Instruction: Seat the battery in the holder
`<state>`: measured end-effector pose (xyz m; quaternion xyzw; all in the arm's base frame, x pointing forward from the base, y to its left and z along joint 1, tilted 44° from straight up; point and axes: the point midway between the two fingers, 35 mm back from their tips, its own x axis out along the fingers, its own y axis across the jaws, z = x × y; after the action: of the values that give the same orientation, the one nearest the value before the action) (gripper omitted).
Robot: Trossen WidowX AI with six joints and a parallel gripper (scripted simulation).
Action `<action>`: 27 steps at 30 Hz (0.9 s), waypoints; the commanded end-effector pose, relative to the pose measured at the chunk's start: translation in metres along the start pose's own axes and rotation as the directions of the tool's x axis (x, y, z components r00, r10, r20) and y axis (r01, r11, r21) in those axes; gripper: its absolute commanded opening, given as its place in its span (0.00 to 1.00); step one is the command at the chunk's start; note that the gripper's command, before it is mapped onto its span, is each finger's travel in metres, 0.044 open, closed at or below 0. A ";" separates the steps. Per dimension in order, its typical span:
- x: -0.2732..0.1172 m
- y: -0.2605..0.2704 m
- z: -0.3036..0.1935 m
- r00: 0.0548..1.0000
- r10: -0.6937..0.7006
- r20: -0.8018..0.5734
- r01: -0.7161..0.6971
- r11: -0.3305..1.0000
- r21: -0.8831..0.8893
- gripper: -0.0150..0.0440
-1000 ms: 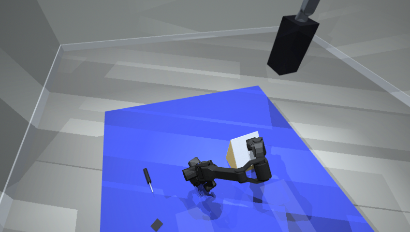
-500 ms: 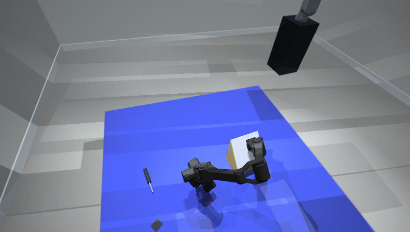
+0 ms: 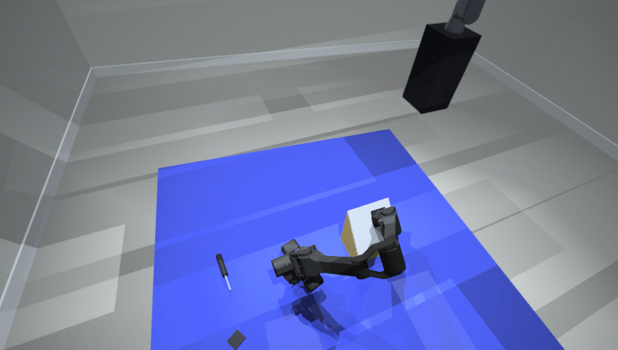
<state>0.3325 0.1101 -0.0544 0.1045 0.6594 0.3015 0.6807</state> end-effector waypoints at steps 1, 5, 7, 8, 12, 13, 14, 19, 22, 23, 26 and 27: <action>-0.001 0.000 0.001 1.000 0.000 0.002 0.000 1.000 0.004 0.39; -0.002 0.000 0.001 1.000 0.000 0.005 0.000 1.000 0.004 0.39; -0.002 0.000 0.001 1.000 0.000 0.006 0.000 1.000 0.003 0.39; -0.002 0.000 0.001 1.000 0.000 0.006 0.000 1.000 0.003 0.39; -0.002 0.000 0.001 1.000 0.000 0.007 0.000 1.000 0.003 0.39; -0.002 0.000 0.001 1.000 0.000 0.008 0.000 1.000 0.003 0.39; -0.002 0.000 0.001 1.000 0.000 0.008 0.000 1.000 0.003 0.44; -0.002 0.000 0.001 1.000 0.000 0.008 0.000 1.000 0.003 0.56; -0.007 -0.001 0.001 1.000 -0.001 0.007 0.000 1.000 0.002 0.56; -0.009 -0.001 0.000 1.000 -0.001 0.006 0.001 1.000 0.001 0.56; -0.016 -0.002 -0.001 1.000 -0.001 0.005 0.001 1.000 0.000 0.56; -0.016 -0.002 -0.001 1.000 -0.001 0.004 0.001 1.000 -0.001 0.56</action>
<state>0.3318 0.1045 -0.0481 0.1057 0.6605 0.3005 0.6799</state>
